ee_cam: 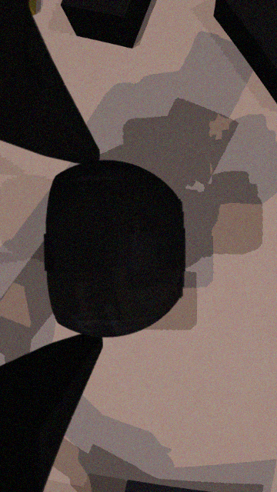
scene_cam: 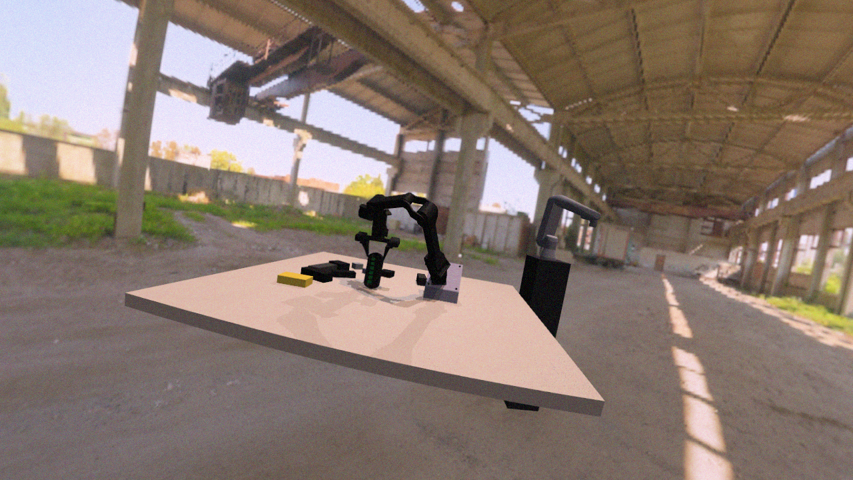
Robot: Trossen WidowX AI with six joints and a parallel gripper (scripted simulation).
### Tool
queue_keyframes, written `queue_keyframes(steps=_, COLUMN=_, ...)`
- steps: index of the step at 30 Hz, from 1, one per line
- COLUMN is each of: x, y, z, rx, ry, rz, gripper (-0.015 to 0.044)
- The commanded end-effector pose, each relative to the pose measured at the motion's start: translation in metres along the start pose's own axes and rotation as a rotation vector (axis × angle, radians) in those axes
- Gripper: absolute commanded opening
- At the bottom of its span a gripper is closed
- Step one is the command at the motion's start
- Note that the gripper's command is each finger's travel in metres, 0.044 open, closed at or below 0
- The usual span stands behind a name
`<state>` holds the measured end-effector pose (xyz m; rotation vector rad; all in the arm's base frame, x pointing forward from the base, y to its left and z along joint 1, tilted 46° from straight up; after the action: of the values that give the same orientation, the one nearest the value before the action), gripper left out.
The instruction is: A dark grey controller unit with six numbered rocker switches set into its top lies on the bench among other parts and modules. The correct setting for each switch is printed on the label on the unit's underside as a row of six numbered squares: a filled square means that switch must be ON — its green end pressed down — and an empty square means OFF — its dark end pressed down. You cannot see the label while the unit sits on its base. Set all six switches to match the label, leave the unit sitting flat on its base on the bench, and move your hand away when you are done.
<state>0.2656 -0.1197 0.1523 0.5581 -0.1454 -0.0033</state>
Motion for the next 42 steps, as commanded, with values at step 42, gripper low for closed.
queue_keyframes(steps=42, x=0.004, y=0.030, z=0.003, rx=0.114, ry=-0.013, rz=0.001, gripper=0.0338)
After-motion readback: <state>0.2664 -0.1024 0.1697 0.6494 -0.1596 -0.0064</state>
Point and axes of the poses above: the point midway between the two fingers, 35 mm back from their tips, its own z axis back along the fingers, its own x axis across the jaws, y = z × x, the point moved 7 cm from there along z, back along the fingers, and after that the axes turned 7 degrees about z, right-handed, at the moved point
